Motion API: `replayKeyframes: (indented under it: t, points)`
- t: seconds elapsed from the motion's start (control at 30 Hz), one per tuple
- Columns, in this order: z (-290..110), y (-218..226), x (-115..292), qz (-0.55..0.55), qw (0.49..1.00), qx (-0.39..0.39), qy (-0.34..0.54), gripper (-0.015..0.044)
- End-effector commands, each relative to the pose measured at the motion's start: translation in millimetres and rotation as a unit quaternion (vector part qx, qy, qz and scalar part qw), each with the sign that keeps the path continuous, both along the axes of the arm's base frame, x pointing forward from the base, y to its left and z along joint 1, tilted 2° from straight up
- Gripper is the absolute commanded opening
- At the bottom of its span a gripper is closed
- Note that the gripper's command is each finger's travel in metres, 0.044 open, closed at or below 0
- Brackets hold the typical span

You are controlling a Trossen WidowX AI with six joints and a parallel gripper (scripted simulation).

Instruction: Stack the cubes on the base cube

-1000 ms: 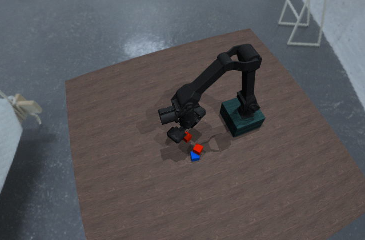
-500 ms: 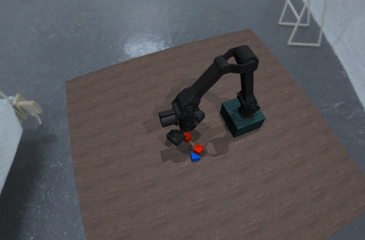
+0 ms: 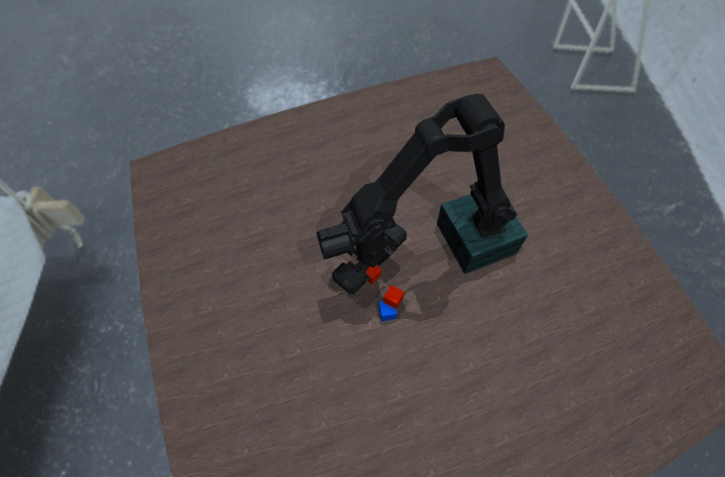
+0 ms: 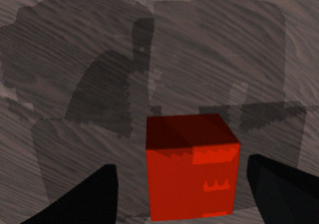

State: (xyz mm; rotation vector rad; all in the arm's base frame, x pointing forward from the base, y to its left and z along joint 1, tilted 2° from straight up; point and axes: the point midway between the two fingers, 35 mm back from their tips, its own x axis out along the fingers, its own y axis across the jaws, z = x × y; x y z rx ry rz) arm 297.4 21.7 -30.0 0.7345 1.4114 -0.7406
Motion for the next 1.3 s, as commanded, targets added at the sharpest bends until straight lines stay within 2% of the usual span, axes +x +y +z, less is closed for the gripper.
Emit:
replayKeyframes:
  t: [0.0,0.2,0.4,1.27]
  points:
    - [-6,-1,-2,0.000,1.000,-0.002,0.005,0.0265]
    - [-6,-1,-2,0.000,1.000,-0.002,0.005,0.0107]
    - [-2,-1,-1,0.000,1.000,-0.002,0.005,0.0105]
    - [79,2,2,0.000,1.000,-0.002,0.004,0.0105]
